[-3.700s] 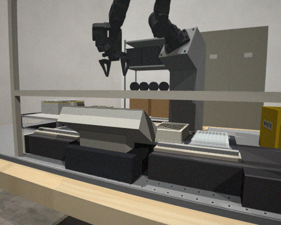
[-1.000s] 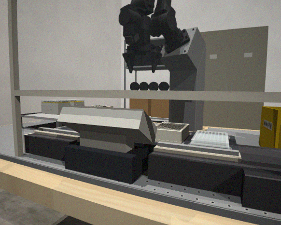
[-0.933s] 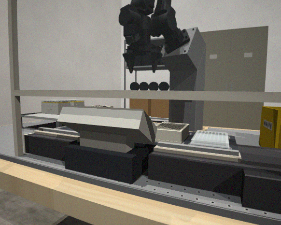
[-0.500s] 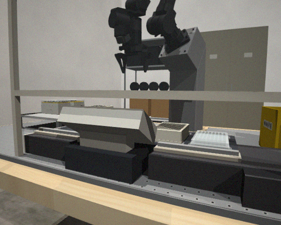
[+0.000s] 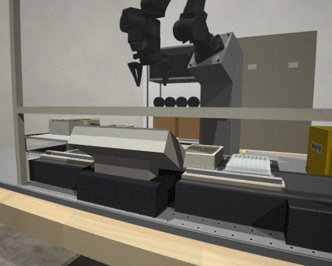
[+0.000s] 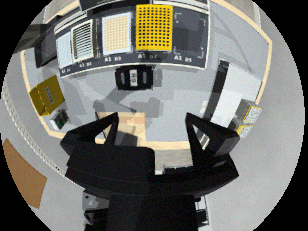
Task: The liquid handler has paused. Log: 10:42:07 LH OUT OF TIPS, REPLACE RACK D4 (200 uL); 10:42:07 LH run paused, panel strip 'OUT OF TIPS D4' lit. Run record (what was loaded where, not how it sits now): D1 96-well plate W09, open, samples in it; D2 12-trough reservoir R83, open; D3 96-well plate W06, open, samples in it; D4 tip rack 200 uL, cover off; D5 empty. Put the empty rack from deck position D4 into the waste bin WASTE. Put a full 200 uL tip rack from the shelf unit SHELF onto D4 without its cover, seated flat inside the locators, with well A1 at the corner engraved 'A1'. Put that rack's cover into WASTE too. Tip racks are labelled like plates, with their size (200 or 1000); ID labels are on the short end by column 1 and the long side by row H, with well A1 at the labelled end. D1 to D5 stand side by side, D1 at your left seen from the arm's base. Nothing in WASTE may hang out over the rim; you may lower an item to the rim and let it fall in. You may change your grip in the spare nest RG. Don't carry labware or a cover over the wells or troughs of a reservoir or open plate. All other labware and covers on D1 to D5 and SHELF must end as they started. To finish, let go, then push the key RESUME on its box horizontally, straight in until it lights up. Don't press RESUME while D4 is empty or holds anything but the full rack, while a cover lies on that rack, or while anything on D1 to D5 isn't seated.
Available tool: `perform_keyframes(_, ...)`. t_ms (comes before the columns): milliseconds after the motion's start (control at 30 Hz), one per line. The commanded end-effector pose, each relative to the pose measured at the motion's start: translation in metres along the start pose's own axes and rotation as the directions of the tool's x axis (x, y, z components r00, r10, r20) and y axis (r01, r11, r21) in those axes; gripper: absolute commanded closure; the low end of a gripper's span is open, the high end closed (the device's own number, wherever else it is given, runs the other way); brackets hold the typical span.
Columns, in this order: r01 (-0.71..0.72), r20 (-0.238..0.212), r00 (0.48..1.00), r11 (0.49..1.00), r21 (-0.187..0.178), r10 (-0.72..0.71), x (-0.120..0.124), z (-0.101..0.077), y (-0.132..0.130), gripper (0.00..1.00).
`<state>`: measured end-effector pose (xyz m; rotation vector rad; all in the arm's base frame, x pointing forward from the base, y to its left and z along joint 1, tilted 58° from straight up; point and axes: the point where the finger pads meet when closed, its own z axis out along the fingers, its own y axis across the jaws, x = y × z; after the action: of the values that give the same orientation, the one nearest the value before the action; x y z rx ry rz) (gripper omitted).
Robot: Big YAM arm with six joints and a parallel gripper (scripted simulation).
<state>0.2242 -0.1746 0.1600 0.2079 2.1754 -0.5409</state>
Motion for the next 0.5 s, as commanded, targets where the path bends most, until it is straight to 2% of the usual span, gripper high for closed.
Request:
perform_keyframes(0, -0.011, 0.031, 0.999, 1.000, -0.001, 0.011, -0.038, -0.004, -0.006, 0.00)
perform_keyframes(467, -0.014, 0.026, 1.000, 1.000, -0.005, 0.014, -0.097, -0.005, -0.005, 0.00)
